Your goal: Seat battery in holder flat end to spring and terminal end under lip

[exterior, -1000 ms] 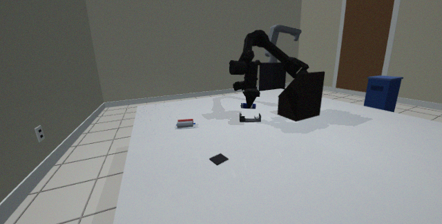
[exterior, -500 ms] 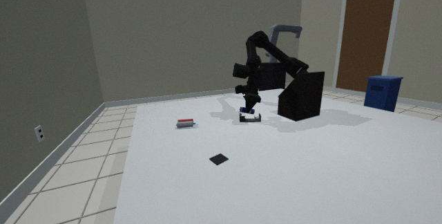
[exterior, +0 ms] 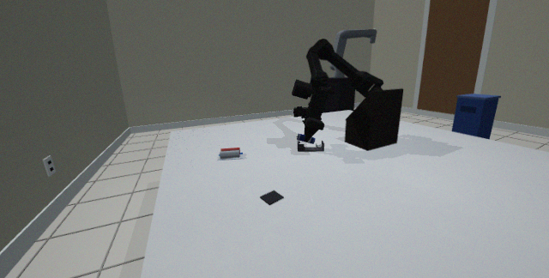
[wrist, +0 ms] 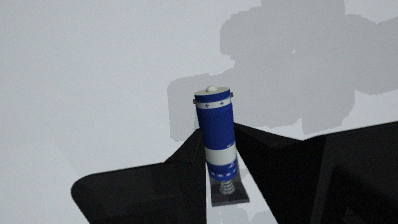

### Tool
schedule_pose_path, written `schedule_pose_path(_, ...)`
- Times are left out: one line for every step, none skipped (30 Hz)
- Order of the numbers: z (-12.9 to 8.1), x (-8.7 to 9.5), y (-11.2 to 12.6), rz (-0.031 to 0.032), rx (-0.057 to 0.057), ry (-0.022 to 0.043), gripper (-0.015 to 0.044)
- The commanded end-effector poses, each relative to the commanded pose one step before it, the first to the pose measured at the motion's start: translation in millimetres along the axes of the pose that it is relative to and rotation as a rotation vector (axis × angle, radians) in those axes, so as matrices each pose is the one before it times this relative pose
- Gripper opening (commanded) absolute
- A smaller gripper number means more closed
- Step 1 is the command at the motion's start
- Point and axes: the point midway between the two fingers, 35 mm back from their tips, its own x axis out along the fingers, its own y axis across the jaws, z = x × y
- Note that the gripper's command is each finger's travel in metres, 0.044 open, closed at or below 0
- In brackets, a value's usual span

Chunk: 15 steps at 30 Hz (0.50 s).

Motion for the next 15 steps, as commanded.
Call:
schedule_pose_path(-5.64,2.66,1.58,0.00570,-0.0142,-0.00702,0.0087)
schedule_pose_path(-0.30,0.53,0.29,0.00074,-0.0002,-0.00444,0.0087)
schedule_pose_path(-0.30,0.51,0.27,0.00071,-0.0002,-0.00445,0.0087)
schedule_pose_path(-0.30,0.49,0.25,0.00068,-0.0002,-0.00446,0.0087)
schedule_pose_path(-0.30,0.48,0.24,0.00064,-0.0002,-0.00447,0.0087)
schedule_pose_path(-0.30,0.46,0.22,0.00061,-0.0003,-0.00448,0.0087)
schedule_pose_path(-0.30,0.44,0.20,0.00070,-0.0002,-0.00447,0.0087)
schedule_pose_path(-0.30,0.43,0.18,0.00067,-0.0003,-0.00448,0.0087)
schedule_pose_path(-0.30,0.41,0.17,0.00063,-0.0003,-0.00449,0.0087)
schedule_pose_path(-0.30,0.40,0.15,0.00060,-0.0003,-0.00450,0.0087)
schedule_pose_path(-0.30,0.38,0.13,0.00057,-0.0003,-0.00451,0.0087)
schedule_pose_path(-0.30,0.36,0.12,0.00054,-0.0003,-0.00452,0.0087)
schedule_pose_path(-0.30,0.35,0.10,0.00050,-0.0003,-0.00454,0.0087)
schedule_pose_path(-0.30,0.33,0.08,0.00047,-0.0003,-0.00455,0.0087)
schedule_pose_path(-0.31,0.31,0.06,0.00057,-0.0003,-0.00450,0.0087)
